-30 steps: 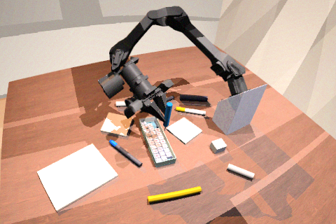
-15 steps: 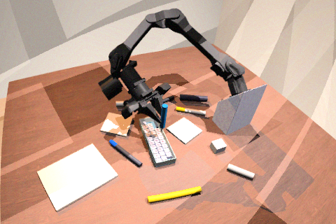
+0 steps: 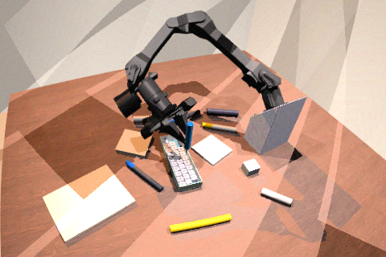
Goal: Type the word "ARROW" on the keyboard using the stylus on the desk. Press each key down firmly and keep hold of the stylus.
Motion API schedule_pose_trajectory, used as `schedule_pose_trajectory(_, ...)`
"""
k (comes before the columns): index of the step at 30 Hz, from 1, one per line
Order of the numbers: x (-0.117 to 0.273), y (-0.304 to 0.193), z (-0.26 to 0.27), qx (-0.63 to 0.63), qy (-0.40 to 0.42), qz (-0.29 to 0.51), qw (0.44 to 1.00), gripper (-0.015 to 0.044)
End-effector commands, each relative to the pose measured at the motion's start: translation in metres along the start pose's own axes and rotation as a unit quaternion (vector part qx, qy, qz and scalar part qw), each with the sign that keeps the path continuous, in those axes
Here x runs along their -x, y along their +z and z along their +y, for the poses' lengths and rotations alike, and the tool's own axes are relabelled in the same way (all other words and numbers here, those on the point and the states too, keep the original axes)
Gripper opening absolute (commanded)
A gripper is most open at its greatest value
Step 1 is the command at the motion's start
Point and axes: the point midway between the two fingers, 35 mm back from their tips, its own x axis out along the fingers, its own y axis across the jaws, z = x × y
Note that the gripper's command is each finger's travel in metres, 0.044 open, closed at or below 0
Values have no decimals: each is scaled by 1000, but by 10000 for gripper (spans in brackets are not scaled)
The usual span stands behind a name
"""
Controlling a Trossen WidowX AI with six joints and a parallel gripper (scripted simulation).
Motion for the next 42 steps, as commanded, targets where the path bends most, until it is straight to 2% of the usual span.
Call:
schedule_pose_trajectory(1,-1,0,0,3,0,-1,1000,0)
schedule_pose_trajectory(2,-1,0,0,3,0,-1,1000,0)
schedule_pose_trajectory(5,0,1,2,3,0,-1,1000,79)
schedule_pose_trajectory(6,0,2,3,3,0,-1,1000,81)
schedule_pose_trajectory(42,-7,15,4,3,0,-1,1000,81)
